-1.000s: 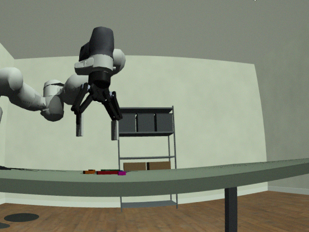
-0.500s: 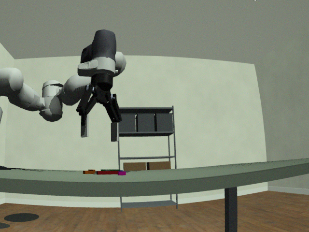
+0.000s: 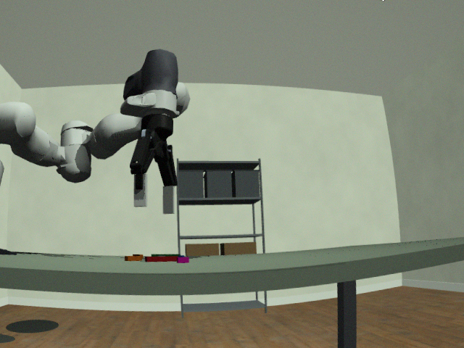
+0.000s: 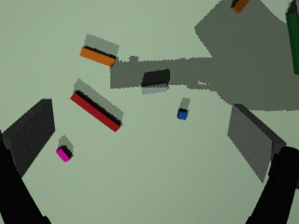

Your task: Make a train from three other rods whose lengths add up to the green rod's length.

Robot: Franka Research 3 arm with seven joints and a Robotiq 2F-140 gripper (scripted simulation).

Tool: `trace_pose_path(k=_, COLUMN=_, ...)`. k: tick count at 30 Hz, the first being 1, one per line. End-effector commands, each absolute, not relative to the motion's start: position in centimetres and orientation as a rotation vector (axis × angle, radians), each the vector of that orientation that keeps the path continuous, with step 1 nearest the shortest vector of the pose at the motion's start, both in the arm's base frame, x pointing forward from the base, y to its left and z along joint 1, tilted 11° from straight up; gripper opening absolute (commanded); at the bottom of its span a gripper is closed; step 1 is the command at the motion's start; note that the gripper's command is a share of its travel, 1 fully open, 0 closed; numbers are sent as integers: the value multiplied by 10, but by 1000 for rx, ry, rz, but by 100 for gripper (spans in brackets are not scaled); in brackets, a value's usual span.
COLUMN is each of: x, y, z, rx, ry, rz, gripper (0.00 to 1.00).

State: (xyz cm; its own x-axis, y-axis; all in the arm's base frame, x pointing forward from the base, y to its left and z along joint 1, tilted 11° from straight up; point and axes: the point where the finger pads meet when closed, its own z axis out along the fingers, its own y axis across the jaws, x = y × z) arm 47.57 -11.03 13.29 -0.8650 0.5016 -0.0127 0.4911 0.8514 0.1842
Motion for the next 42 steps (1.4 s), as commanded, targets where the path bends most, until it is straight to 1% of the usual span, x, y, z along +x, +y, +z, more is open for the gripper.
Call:
trace_pose_path(k=1, x=478, y=-109, z=135, rx=594, ry=2996, rz=262, gripper=100)
trace_pose_path(k=42, x=502, y=-50, z=146, rx=-534, ry=2955, rz=196, gripper=100)
